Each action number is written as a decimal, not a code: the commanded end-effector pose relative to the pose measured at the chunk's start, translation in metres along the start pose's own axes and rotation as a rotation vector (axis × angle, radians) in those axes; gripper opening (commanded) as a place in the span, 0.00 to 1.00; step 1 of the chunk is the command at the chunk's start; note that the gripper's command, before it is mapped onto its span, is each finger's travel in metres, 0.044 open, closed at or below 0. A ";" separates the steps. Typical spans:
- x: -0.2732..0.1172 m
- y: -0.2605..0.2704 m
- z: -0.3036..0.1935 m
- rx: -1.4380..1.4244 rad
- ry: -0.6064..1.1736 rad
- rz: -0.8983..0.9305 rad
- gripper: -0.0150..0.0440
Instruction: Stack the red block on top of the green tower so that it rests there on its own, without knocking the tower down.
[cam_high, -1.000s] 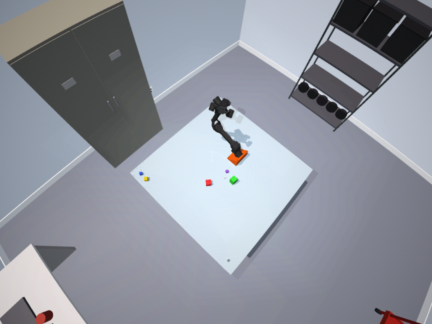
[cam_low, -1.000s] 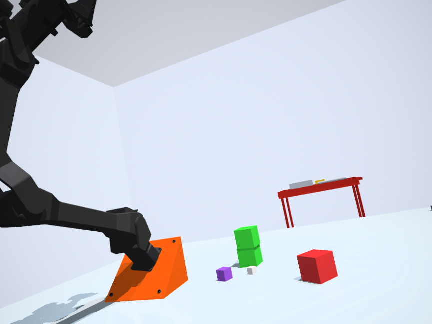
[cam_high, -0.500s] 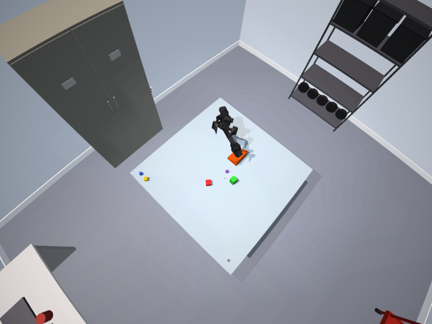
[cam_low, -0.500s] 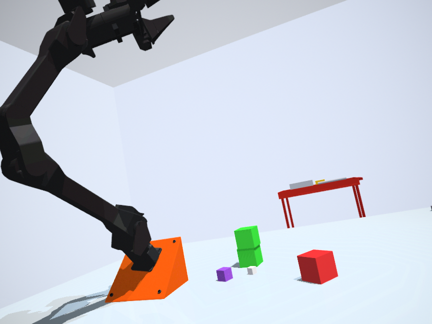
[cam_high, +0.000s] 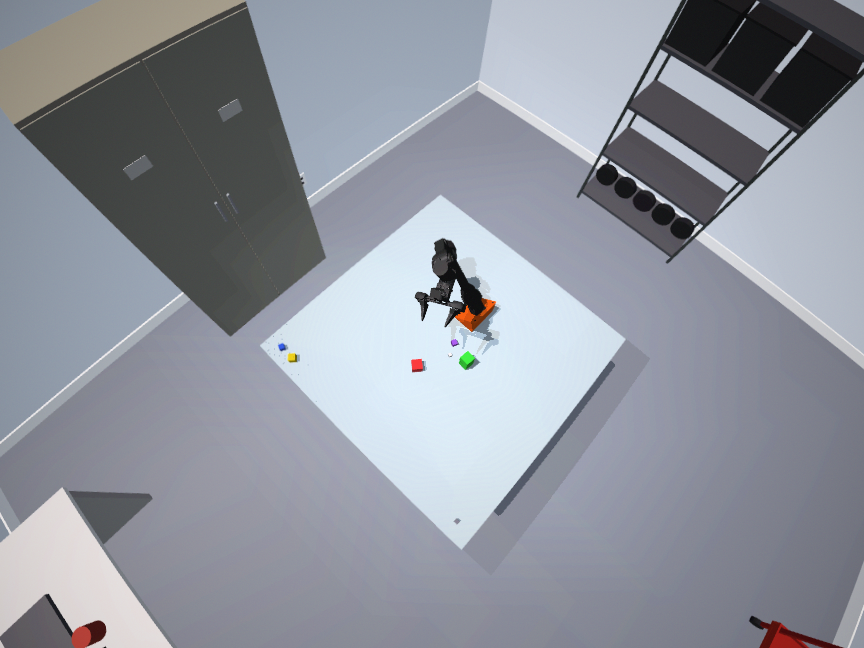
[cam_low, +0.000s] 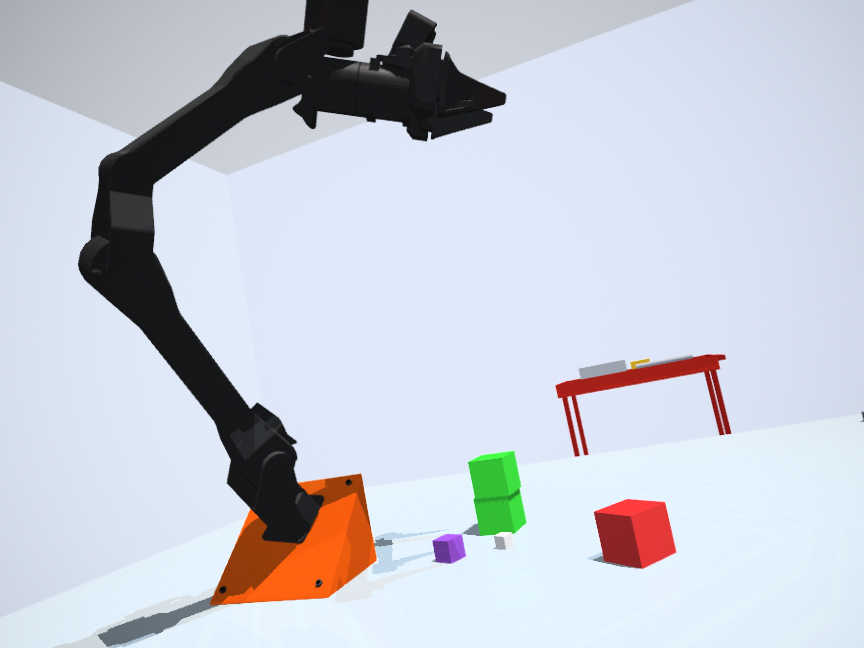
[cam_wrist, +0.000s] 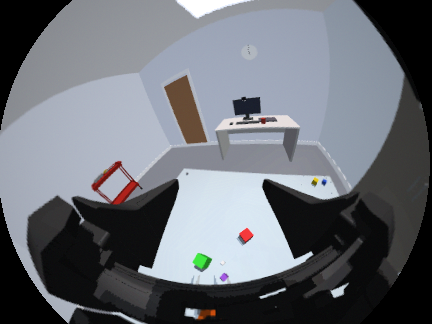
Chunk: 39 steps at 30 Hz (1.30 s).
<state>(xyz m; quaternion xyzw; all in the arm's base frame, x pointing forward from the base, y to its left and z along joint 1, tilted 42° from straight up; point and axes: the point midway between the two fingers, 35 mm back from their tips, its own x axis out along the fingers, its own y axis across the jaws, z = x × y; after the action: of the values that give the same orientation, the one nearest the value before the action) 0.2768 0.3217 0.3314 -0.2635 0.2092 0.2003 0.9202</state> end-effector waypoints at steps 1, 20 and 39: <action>0.038 -0.016 -0.027 0.084 0.136 -0.071 1.00; 0.146 -0.097 -0.190 0.545 0.733 -0.533 1.00; 0.157 -0.126 -0.272 0.762 0.969 -0.859 1.00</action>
<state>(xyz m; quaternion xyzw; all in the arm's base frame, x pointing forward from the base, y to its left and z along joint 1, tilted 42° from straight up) 0.3914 0.1102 0.0936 -0.0475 0.5267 -0.3930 0.7522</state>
